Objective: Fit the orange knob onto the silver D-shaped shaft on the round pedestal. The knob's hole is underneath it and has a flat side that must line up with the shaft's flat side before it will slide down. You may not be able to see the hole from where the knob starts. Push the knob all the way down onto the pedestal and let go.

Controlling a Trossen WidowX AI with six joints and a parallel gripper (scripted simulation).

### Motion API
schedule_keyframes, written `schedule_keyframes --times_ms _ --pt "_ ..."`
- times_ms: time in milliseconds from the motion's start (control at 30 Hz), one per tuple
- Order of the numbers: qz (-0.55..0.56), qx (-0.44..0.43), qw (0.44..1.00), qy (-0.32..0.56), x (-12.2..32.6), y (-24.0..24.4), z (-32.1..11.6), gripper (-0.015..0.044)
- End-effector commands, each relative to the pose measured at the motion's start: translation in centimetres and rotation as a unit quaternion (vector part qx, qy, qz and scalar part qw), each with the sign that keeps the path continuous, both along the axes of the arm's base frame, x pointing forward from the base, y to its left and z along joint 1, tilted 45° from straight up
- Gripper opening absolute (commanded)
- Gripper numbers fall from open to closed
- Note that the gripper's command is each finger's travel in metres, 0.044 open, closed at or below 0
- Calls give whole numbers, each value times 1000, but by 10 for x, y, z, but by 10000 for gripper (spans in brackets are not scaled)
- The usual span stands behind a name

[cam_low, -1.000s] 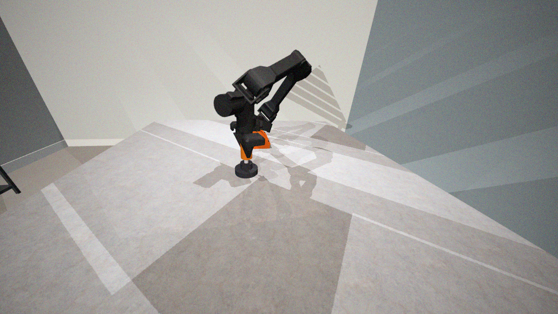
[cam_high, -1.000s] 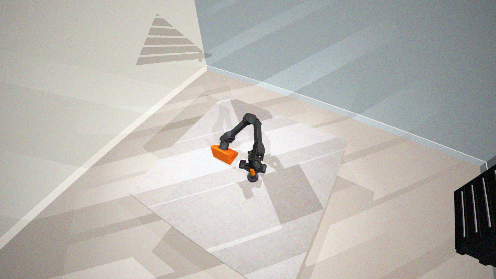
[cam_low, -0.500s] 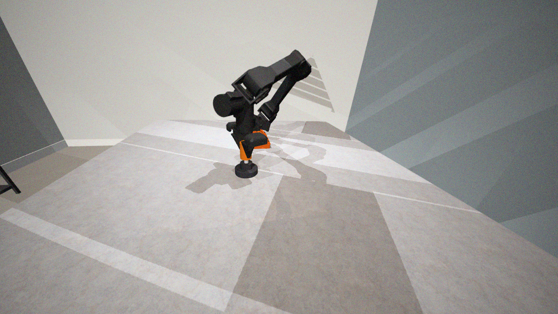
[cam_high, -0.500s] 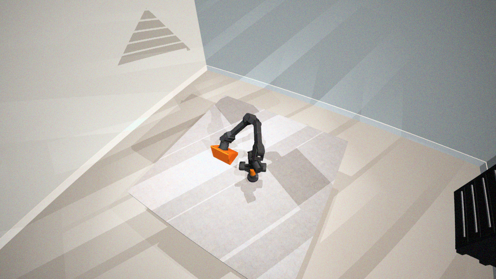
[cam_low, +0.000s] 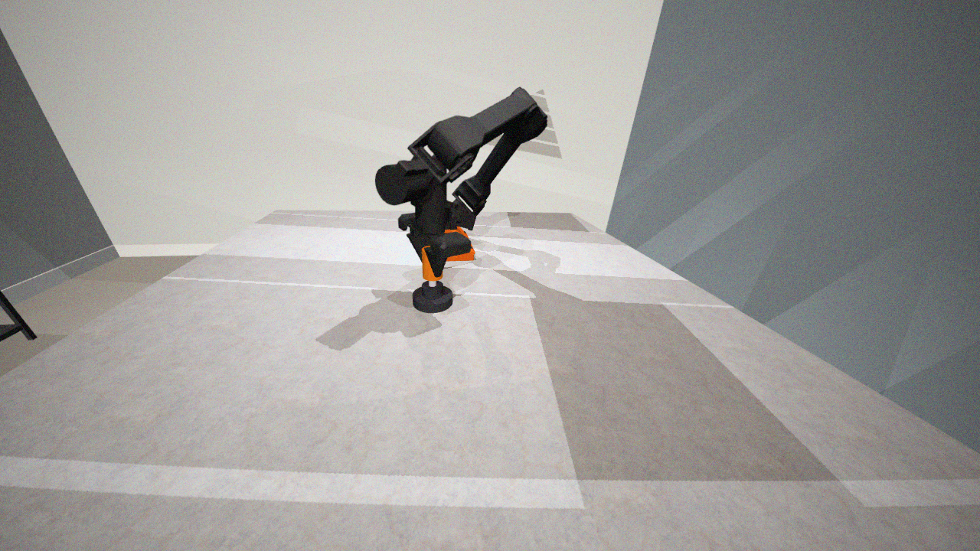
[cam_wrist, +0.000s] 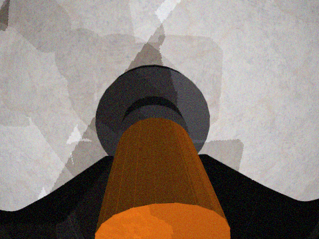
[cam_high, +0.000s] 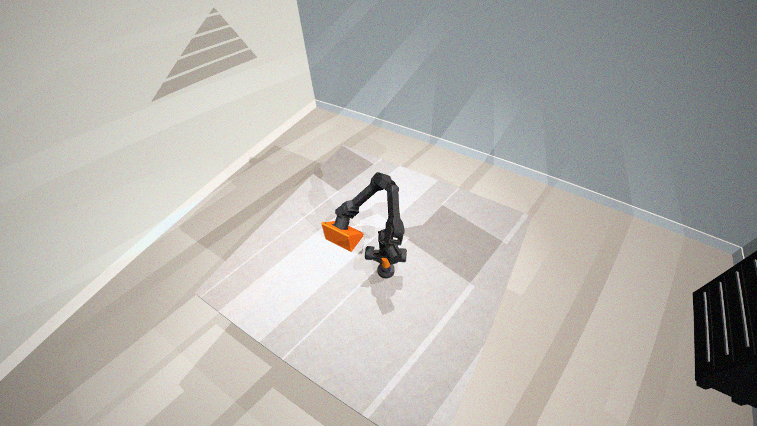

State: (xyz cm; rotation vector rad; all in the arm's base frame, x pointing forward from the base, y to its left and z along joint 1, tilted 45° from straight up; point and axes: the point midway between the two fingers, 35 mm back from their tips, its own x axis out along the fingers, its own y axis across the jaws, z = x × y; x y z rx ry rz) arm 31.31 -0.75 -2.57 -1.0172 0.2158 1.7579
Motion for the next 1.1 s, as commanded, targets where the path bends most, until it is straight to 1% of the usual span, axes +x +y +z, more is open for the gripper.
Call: schedule_keyframes --times_ms 0,1067 --pt "0 1 1000 -3 2 0 1 0" --pt "0 1 1000 -3 0 2 -2 0"
